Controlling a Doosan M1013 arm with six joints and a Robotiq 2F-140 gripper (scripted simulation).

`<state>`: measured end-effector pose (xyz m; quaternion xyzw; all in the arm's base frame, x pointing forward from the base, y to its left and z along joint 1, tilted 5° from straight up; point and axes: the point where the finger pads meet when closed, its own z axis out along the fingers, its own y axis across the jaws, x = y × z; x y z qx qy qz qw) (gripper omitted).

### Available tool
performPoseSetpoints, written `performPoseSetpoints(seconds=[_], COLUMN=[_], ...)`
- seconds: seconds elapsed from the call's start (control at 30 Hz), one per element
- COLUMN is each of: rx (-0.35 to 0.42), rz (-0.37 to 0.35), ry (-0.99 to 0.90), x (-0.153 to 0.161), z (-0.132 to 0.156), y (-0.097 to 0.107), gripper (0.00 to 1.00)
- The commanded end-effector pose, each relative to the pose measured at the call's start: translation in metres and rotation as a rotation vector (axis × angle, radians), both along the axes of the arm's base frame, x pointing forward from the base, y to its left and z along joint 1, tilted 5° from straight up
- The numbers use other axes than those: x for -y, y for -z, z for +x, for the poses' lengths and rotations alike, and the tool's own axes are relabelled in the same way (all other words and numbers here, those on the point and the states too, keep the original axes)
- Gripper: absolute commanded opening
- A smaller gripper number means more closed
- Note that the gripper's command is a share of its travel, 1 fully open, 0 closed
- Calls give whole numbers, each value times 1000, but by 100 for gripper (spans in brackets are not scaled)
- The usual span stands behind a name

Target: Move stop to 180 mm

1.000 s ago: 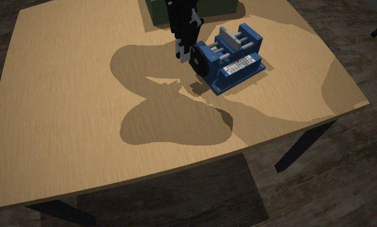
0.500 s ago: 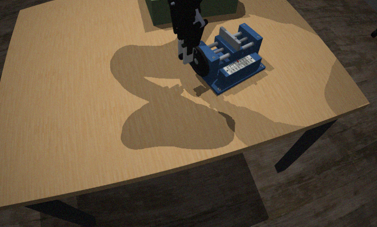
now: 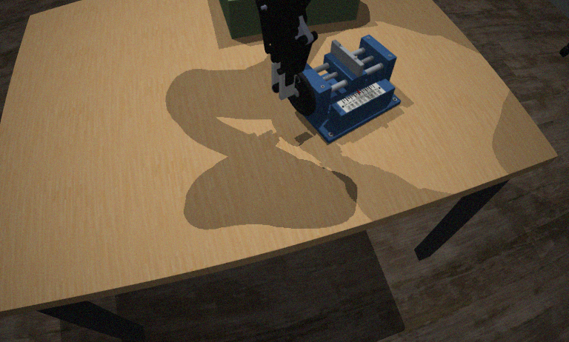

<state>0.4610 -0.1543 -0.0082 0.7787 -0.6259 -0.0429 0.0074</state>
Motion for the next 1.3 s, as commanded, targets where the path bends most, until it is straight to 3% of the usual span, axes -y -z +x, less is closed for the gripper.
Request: performPoseSetpoints(seconds=[0.0,1.27], rx=[1,1], rz=[0,0], ry=[0,0], x=[0,-1], z=[2,6], y=[0,1], gripper=[4,4])
